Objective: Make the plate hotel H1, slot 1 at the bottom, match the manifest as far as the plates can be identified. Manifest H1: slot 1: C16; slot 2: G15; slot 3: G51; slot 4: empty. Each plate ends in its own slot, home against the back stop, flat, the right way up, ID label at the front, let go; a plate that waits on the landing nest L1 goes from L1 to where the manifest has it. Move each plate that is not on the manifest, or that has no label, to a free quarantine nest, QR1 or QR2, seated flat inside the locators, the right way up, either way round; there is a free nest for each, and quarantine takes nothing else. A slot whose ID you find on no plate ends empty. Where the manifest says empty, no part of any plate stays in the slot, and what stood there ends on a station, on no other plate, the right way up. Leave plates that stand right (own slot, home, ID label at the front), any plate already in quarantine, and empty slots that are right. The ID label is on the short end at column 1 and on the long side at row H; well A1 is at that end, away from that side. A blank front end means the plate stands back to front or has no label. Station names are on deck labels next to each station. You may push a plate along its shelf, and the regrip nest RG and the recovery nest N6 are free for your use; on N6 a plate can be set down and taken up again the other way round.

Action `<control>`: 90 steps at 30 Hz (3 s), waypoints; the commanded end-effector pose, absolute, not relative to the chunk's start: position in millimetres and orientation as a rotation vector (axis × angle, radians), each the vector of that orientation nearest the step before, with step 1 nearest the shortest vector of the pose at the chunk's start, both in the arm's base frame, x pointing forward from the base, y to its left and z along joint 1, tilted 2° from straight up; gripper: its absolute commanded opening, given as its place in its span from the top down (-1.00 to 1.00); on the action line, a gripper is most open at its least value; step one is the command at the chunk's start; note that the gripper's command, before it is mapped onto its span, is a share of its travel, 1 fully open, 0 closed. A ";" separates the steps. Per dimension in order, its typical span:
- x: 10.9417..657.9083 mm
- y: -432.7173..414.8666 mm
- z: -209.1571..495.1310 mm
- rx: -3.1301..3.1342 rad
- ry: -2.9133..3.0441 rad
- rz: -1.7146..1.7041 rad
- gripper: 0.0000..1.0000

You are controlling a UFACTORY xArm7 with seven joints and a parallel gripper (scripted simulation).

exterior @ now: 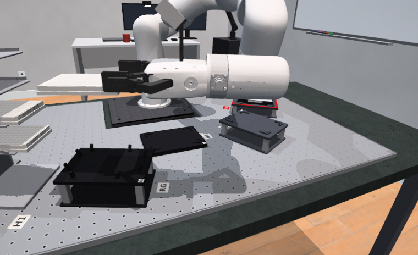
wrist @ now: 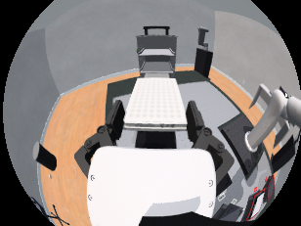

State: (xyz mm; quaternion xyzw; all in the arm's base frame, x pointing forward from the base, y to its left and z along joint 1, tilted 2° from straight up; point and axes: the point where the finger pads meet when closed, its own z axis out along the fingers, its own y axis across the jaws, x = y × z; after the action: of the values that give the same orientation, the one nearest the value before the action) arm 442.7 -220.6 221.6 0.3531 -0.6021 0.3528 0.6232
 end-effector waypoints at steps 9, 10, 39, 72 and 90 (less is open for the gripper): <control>450.5 -208.3 223.1 0.808 -1.386 0.812 1.00; 450.5 -208.3 223.1 0.808 -1.386 0.812 1.00; 449.9 -208.7 196.4 0.808 -1.386 0.812 1.00; 448.8 -209.4 148.1 0.808 -1.386 0.812 1.00; 448.2 -209.7 121.5 0.808 -1.386 0.812 1.00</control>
State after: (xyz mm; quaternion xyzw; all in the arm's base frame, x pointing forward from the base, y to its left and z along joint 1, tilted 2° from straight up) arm 447.3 -209.4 123.2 0.3531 -0.6019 0.3525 0.6235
